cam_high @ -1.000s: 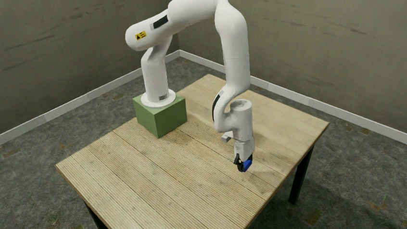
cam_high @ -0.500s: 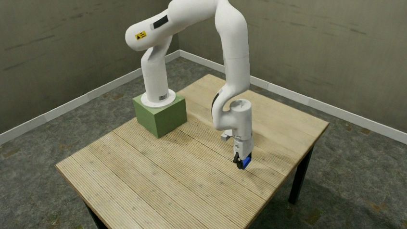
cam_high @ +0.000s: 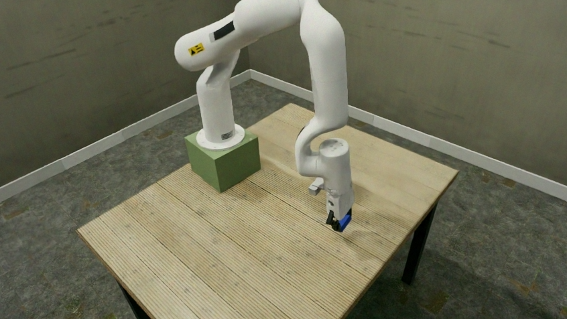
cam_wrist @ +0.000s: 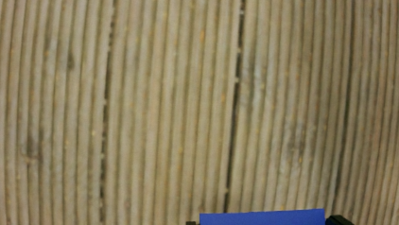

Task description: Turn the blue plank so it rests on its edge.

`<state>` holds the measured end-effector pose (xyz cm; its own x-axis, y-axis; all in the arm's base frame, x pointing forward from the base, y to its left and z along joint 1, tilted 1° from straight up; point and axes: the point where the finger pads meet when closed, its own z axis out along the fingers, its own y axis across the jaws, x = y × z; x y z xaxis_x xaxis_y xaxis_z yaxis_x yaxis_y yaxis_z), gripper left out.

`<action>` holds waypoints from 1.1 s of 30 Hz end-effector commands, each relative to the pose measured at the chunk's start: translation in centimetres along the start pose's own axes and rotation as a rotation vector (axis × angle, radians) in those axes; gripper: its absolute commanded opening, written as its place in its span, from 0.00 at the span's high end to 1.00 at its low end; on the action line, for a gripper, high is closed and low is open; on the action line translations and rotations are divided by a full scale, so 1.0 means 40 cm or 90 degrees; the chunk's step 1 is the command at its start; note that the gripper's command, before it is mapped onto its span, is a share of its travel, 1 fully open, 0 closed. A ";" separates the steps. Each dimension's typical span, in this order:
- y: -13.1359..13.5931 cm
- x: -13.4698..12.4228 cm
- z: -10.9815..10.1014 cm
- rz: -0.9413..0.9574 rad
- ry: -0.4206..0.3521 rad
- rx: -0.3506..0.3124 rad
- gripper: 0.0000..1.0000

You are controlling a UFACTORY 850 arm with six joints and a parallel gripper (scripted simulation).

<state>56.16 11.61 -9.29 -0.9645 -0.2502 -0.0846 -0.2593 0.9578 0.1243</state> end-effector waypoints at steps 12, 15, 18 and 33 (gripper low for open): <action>0.001 -0.031 -0.004 -0.006 -0.135 -0.023 0.28; -0.002 -0.033 -0.004 -0.007 -0.140 -0.020 0.28; -0.012 -0.040 -0.006 -0.007 -0.156 -0.009 0.28; -0.064 -0.052 -0.015 -0.010 -0.198 0.047 0.28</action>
<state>58.56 9.98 -8.92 -0.9507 -0.2405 -0.1959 -0.2657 0.9573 0.1140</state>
